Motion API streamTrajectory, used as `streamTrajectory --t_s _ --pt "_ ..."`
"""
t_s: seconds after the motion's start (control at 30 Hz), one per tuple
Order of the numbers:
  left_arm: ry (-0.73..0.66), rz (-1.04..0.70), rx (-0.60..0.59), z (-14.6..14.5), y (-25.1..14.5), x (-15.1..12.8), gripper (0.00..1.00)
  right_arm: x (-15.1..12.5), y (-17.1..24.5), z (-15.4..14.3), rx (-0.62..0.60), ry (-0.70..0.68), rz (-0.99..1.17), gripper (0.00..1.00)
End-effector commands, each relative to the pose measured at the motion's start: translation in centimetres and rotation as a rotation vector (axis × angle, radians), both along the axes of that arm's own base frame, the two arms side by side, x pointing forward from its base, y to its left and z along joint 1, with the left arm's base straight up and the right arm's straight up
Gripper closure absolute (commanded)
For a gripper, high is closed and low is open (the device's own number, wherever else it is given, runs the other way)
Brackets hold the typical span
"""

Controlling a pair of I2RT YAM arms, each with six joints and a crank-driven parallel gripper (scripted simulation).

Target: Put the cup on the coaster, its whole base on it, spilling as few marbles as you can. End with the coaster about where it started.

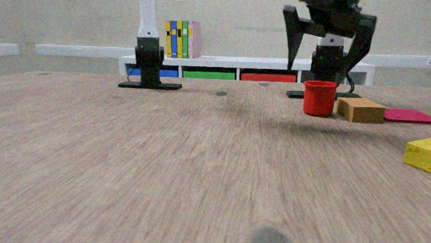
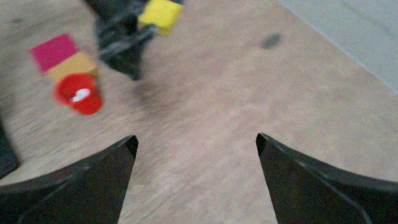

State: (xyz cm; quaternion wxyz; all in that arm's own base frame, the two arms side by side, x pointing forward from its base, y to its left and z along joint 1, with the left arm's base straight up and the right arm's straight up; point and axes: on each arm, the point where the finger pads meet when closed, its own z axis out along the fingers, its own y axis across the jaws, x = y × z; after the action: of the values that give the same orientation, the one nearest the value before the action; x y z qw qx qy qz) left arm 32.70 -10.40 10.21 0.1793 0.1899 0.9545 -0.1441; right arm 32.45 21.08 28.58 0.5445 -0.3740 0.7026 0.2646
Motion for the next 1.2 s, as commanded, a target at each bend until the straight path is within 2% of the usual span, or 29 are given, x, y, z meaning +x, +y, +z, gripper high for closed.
streamTrajectory --t_s 0.0,0.13,0.23,0.3,0.47,1.17 --pt "0.096 0.182 0.068 0.3 2.1 -2.4 0.00 -2.0 2.5 1.7 0.055 -0.056 0.141 0.00" --pt "0.225 0.388 0.162 -0.2 4.2 -6.2 0.00 -6.9 6.1 1.0 0.082 -0.046 0.366 0.00" --pt "0.296 0.499 0.221 -0.4 5.3 -8.5 0.00 -9.5 7.7 0.3 0.088 -0.030 0.476 0.00" --pt "0.337 0.507 0.227 -0.5 5.0 -10.0 0.00 -10.5 8.1 -0.3 0.084 -0.008 0.514 0.00" --pt "0.376 0.515 0.272 -0.9 4.6 -12.2 0.00 -11.1 8.2 -1.0 0.083 0.013 0.528 0.00" --pt "0.385 0.517 0.269 -3.8 4.5 -12.0 0.00 -11.1 8.3 -2.7 0.092 0.056 0.490 0.00"
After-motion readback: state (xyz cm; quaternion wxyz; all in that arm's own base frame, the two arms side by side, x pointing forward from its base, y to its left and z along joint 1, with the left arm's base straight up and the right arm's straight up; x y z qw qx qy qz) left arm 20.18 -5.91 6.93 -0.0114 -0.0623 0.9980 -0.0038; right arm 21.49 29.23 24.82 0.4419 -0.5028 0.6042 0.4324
